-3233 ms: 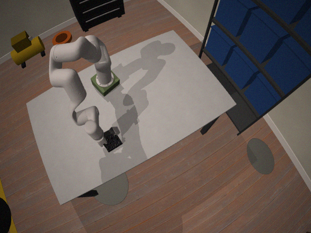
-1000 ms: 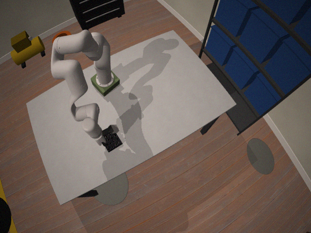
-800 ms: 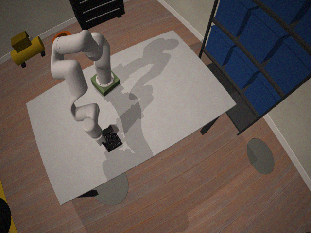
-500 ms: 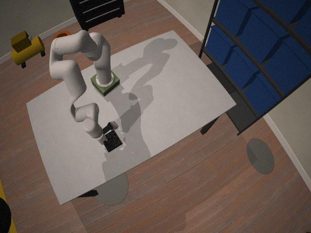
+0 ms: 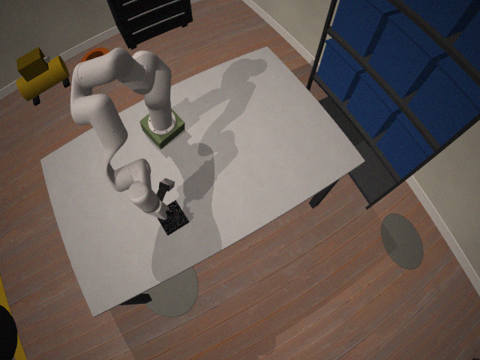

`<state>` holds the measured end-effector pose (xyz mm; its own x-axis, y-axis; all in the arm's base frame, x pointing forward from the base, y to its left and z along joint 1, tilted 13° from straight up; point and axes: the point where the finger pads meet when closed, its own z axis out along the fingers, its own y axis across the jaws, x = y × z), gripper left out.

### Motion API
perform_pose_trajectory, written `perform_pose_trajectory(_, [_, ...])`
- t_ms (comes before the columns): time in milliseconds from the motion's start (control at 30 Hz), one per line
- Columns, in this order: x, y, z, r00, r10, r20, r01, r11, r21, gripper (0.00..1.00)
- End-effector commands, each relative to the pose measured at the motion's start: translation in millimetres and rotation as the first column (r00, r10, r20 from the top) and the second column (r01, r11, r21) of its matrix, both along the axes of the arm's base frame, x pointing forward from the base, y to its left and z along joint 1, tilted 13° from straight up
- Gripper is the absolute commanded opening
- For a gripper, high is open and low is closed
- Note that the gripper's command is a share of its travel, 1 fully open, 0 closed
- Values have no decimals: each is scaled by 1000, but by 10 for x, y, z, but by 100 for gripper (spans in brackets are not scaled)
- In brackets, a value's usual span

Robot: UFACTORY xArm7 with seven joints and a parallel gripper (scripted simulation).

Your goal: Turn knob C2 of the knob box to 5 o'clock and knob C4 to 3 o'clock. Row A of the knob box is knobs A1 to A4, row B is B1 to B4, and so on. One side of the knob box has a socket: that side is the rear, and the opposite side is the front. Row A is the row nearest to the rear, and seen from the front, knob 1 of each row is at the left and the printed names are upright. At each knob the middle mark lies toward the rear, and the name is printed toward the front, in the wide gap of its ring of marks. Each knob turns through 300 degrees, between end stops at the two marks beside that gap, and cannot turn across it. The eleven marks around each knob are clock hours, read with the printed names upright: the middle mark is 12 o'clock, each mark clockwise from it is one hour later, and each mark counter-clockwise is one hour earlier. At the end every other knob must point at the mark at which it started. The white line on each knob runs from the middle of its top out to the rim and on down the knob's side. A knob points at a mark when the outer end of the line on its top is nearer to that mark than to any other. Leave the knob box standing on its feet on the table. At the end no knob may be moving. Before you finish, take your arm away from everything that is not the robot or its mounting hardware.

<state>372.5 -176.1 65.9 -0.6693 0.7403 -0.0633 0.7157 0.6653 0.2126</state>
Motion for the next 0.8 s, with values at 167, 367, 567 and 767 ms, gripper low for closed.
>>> perform_pose_trajectory(167, [-4, 33, 21, 946, 323, 21, -321, 945, -53, 19])
perform_pose_trajectory(367, [-10, 44, 31, 873, 487, 25, -483, 871, -90, 19])
perform_pose_trajectory(567, [-14, 49, 46, 754, 656, 22, -648, 749, -136, 19])
perform_pose_trajectory(767, [-17, 44, 63, 605, 796, 8, -782, 596, -182, 19])
